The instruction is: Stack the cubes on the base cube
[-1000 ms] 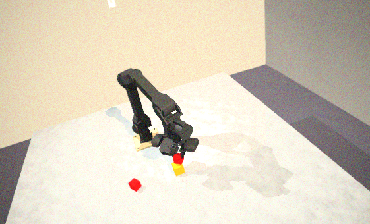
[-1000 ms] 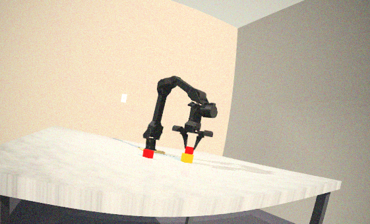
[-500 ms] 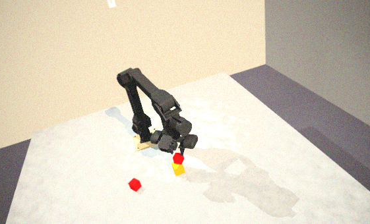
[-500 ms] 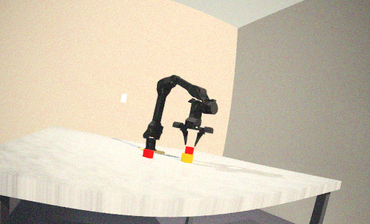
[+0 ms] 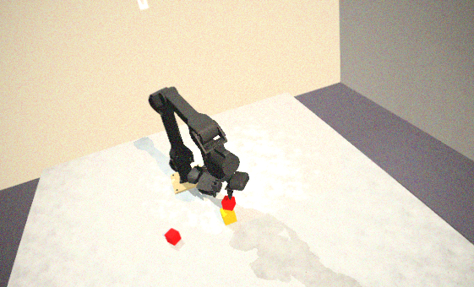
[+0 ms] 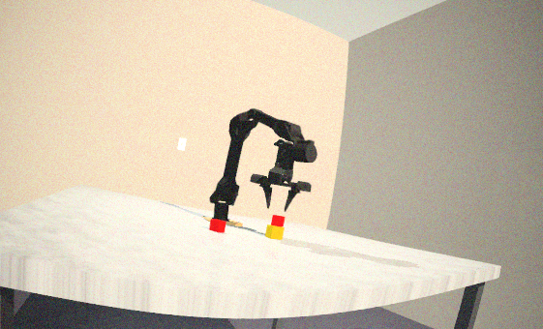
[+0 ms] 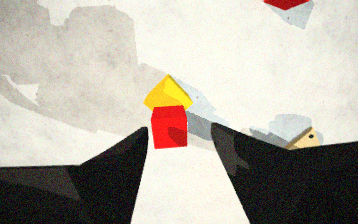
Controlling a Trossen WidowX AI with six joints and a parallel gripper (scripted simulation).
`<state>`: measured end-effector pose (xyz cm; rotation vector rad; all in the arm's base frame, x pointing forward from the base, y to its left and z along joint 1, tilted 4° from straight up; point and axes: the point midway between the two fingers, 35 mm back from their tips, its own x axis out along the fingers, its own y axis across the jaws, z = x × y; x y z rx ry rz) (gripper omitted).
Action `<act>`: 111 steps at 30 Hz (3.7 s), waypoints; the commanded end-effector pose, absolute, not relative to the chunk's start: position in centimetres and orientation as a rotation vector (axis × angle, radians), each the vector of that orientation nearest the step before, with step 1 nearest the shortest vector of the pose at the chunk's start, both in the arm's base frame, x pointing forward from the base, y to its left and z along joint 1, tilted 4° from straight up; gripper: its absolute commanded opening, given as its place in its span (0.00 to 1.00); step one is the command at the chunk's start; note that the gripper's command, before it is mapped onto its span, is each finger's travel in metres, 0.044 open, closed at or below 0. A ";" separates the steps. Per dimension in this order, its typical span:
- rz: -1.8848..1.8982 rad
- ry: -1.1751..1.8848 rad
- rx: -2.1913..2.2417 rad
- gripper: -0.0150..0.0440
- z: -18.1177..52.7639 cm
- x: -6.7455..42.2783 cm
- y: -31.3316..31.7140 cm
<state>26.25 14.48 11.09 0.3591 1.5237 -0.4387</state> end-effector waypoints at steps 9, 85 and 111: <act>-0.527 1.487 0.459 0.70 13.6 30.4 5.5; -0.621 1.465 0.534 0.43 6.6 31.5 -4.2; -0.621 1.465 0.534 0.43 14.8 31.4 -3.6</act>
